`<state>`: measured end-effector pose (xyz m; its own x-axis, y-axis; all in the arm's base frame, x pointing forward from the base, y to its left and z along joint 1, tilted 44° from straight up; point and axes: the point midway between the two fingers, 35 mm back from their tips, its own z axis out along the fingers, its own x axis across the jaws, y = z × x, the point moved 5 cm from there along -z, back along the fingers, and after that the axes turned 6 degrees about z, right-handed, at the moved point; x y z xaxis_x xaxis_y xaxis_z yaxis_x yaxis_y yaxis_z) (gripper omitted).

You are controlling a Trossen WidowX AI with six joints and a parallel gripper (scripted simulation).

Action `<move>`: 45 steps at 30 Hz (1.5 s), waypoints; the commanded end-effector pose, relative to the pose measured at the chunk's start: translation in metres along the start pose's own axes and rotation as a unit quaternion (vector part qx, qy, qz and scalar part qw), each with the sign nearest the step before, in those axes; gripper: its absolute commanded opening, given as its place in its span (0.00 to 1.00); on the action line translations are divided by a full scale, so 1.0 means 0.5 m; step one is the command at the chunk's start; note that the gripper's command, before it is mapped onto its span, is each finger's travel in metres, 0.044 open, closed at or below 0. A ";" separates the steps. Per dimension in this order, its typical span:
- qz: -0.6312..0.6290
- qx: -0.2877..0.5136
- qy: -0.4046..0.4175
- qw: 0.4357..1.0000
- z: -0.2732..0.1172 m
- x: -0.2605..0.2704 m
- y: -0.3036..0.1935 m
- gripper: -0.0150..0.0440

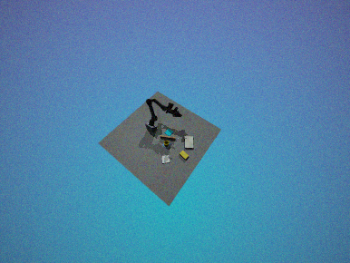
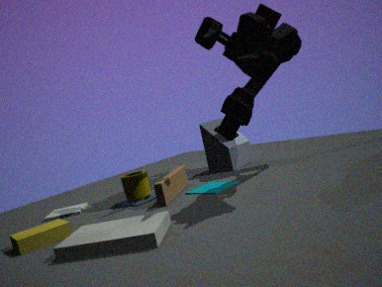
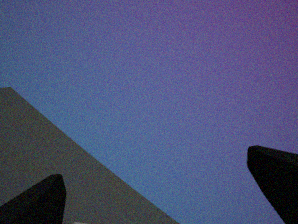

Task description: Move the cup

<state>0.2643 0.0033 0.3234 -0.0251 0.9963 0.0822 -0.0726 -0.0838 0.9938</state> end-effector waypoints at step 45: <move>0.699 0.557 -0.392 0.217 0.004 -0.364 -0.625 0.54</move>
<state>0.2931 -0.1535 0.0019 0.9656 -0.2499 -0.0722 -0.2320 -0.7020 -0.6734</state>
